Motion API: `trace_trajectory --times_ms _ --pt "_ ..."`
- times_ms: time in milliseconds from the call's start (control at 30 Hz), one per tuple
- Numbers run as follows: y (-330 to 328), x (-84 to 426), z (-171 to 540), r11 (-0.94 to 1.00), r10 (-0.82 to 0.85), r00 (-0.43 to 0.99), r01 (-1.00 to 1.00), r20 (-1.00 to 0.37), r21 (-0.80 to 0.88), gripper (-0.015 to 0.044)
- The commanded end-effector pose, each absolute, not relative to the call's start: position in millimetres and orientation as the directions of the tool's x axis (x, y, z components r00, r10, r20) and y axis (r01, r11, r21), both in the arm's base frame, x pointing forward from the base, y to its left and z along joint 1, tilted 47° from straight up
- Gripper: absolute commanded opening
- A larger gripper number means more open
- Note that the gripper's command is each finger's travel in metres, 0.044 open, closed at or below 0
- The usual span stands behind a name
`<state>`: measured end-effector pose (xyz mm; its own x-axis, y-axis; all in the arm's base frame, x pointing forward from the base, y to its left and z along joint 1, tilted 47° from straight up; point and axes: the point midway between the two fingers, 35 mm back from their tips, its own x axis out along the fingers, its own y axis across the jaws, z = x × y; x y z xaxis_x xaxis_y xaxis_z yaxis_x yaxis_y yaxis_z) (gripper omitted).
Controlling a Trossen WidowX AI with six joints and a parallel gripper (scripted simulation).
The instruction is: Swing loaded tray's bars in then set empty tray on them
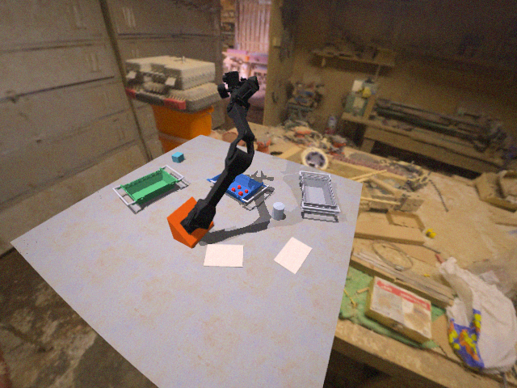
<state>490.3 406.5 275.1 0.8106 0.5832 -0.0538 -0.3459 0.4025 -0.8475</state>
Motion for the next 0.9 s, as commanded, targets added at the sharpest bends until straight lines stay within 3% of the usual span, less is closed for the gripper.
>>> trace_trajectory --times_ms 0,700,867 --pt "406 490 275 0.403 0.583 0.811 -0.346 -0.054 -0.848 0.0087" --pt "406 490 275 0.403 0.583 0.811 -0.346 -0.054 -0.848 0.0087" --pt "361 508 243 0.471 0.455 0.861 -0.449 -0.227 -0.759 0.0087"
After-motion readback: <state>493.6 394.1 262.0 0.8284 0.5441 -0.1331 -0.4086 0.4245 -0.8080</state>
